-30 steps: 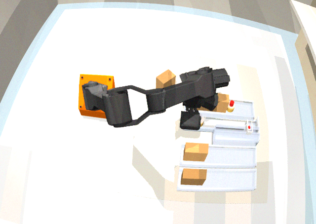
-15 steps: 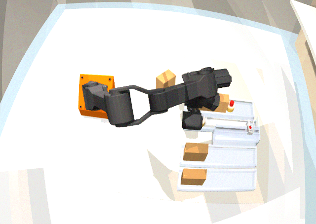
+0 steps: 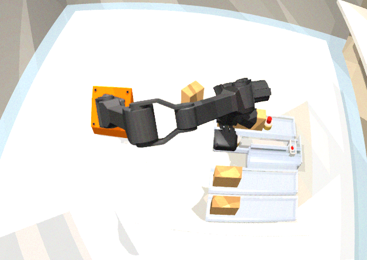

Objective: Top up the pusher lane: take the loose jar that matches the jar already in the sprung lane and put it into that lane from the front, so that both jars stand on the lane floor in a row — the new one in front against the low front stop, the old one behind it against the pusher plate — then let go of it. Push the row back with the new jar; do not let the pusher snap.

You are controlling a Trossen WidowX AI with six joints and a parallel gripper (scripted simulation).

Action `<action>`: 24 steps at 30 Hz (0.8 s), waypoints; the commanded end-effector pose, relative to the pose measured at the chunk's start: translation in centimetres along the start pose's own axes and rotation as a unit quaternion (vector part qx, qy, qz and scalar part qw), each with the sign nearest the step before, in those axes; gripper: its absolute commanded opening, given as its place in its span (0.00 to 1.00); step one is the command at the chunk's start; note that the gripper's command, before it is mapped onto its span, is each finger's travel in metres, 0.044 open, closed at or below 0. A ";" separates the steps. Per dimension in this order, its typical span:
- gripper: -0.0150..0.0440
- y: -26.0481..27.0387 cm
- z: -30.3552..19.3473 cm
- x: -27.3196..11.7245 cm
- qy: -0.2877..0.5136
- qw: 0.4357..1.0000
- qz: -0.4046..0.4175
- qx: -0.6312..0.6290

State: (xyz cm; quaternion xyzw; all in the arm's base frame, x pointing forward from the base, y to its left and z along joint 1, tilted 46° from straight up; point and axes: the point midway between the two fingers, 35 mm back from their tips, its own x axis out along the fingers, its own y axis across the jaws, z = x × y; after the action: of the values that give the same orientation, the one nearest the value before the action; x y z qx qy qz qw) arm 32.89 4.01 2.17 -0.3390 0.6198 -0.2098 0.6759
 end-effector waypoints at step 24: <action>0.25 -0.1 1.0 -0.3 -0.008 1.000 0.000 0.003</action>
State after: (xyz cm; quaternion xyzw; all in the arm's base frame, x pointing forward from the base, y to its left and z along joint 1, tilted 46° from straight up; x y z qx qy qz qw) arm 33.35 4.15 2.23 -0.3392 0.6203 -0.2095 0.6755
